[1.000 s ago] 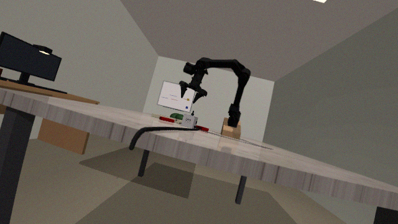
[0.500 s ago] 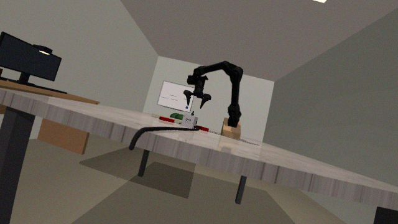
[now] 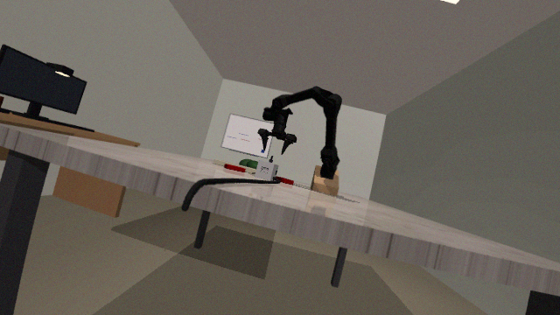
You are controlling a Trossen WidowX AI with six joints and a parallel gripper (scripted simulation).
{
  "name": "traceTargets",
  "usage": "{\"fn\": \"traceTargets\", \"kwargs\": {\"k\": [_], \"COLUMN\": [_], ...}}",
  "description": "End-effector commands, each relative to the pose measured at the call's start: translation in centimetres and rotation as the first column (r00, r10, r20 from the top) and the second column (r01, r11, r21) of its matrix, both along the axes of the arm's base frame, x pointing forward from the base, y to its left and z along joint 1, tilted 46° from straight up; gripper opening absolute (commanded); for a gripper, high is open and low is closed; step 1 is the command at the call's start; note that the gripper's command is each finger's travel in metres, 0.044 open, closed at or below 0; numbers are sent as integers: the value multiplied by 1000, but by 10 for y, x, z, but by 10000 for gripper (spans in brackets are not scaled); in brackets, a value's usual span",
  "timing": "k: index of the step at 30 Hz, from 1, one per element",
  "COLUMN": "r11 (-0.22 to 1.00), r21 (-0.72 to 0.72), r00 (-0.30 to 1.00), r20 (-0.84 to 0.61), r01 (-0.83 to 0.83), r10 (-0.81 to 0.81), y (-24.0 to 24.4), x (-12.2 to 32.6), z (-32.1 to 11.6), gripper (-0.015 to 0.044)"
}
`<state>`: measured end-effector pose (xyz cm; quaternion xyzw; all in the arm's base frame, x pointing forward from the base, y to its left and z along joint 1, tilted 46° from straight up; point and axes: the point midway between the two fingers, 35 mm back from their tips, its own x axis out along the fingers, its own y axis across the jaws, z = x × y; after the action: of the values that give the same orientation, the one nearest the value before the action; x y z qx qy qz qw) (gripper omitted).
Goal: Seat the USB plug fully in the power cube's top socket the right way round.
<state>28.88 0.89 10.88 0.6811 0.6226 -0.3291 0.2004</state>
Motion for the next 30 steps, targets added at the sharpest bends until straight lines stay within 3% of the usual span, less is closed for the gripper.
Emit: {"fn": "traceTargets", "kwargs": {"k": [1, 25, 30], "r11": [1000, 1000, 1000], "r21": [5, 6, 2], "r00": [1000, 1000, 1000], "r20": [-6, -6, -2], "r01": [-1, -1, -2], "r10": [1, 1, 2], "y": [5, 17, 16], "x": [-1, -1, -1], "z": [-4, -15, -15], "gripper": [440, 440, 309]}}
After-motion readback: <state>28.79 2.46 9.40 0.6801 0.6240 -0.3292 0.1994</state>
